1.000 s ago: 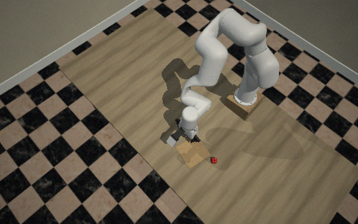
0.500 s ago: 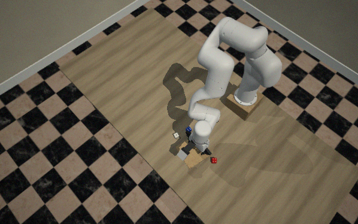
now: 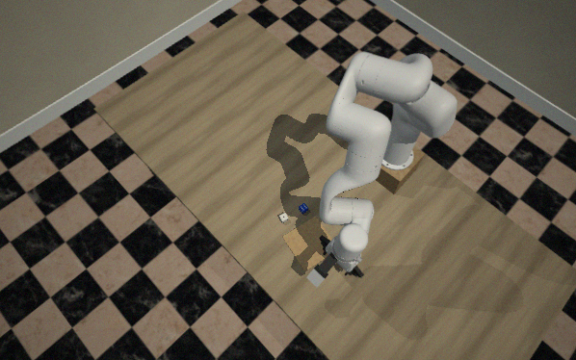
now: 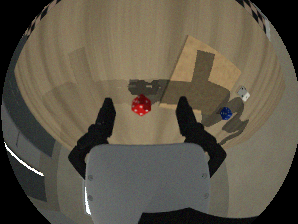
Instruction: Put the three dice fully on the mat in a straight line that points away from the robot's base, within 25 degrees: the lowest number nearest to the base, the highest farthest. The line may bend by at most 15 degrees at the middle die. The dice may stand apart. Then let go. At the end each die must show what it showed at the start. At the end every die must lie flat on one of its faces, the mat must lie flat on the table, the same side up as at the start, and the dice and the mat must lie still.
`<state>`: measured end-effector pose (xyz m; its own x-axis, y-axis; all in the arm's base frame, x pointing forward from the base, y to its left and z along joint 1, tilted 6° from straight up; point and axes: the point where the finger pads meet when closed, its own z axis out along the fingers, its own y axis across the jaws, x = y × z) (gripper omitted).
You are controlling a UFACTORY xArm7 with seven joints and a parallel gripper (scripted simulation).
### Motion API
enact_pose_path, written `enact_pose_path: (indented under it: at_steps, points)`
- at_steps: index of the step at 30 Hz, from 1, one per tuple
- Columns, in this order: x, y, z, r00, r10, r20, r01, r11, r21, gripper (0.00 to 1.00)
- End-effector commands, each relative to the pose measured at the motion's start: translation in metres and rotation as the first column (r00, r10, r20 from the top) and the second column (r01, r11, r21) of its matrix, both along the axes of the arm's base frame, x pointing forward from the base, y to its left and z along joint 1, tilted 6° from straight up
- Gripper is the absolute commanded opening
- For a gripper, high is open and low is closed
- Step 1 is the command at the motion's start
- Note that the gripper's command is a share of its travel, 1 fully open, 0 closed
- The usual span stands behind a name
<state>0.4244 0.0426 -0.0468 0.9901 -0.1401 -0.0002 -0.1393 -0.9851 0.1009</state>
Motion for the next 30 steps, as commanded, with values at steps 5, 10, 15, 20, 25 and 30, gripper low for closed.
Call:
enact_pose_path:
  at_steps: [5,10,15,20,25,30]
  points:
    - [0.0068,0.0145,-0.0011,1.000,-0.002,0.004,0.002,1.000,-0.004,1.00]
    - [0.0071,0.0152,-0.0011,1.000,-0.002,0.004,0.002,1.000,-0.004,1.00]
    - [0.0071,0.0152,-0.0011,1.000,-0.002,0.004,0.002,1.000,-0.004,1.00]
    - [0.0071,0.0152,-0.0011,1.000,-0.002,0.004,0.002,1.000,-0.004,1.00]
    - [0.0071,0.0152,-0.0011,1.000,-0.002,0.004,0.002,1.000,-0.004,1.00]
    - [0.0071,0.0152,-0.0011,1.000,-0.002,0.004,0.002,1.000,-0.004,1.00]
